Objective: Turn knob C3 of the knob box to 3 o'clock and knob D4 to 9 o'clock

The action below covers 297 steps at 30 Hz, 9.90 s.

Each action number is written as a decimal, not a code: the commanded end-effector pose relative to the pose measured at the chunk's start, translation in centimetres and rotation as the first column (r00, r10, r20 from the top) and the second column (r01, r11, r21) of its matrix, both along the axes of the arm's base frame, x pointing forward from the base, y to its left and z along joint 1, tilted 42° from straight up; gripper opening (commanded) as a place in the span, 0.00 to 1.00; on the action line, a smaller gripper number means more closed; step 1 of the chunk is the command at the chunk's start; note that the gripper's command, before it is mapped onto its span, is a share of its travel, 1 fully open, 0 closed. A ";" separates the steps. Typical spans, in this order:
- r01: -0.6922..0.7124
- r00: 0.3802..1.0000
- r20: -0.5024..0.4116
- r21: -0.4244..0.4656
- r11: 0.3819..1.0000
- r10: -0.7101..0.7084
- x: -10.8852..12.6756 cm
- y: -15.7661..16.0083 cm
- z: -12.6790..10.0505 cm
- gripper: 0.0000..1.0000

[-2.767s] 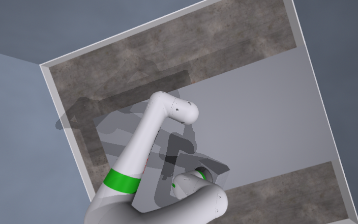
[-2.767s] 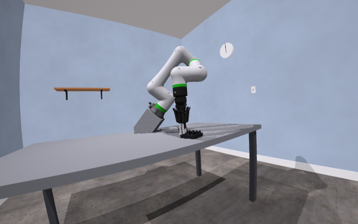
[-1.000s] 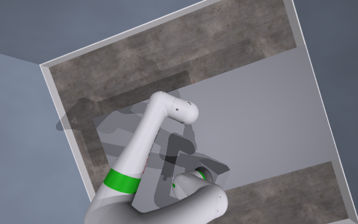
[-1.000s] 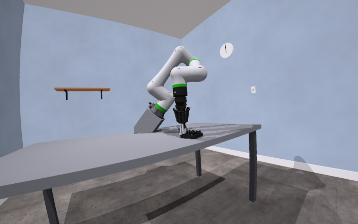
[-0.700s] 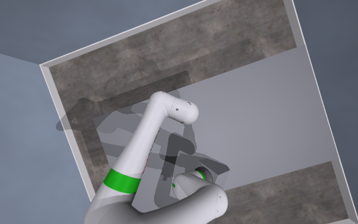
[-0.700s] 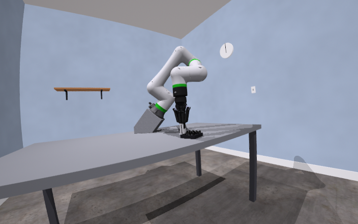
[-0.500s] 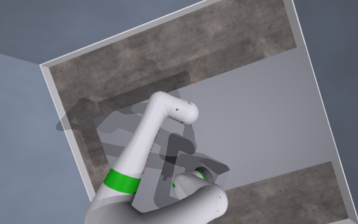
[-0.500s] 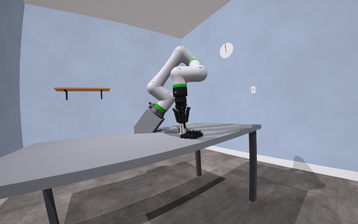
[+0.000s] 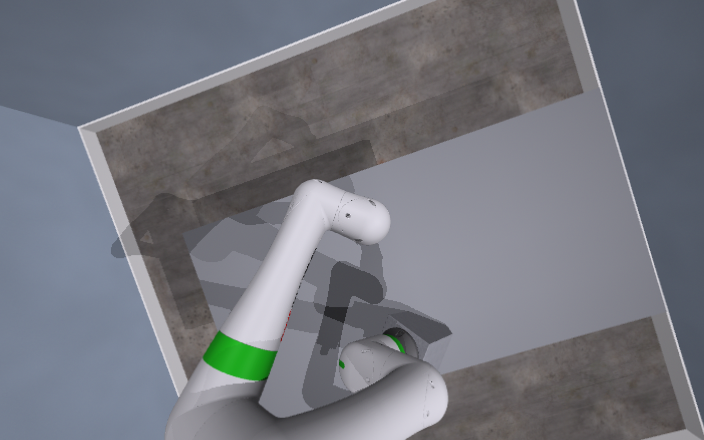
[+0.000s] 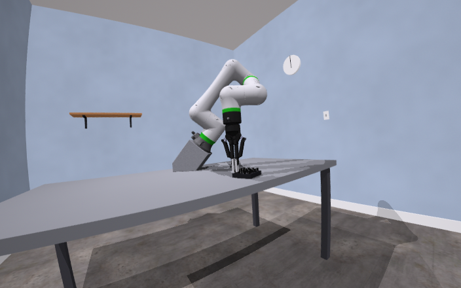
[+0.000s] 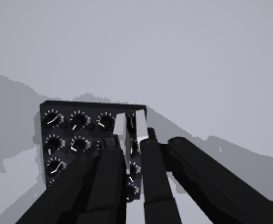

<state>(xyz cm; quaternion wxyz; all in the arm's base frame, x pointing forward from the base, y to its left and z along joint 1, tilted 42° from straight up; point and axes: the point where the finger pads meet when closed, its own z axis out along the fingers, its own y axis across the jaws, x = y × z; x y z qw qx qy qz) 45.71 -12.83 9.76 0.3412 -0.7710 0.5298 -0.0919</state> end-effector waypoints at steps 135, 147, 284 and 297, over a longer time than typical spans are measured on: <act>-0.561 0.398 0.118 -0.753 0.343 0.910 -1.4 -1.2 2.1 0.12; -0.561 0.398 0.118 -0.753 0.343 0.910 -1.9 -1.7 2.9 0.12; 0.993 0.110 -0.872 0.112 0.025 -0.477 -2.9 -2.6 4.4 0.12; 0.993 0.110 -0.872 0.112 0.025 -0.477 -2.9 -2.6 4.4 0.12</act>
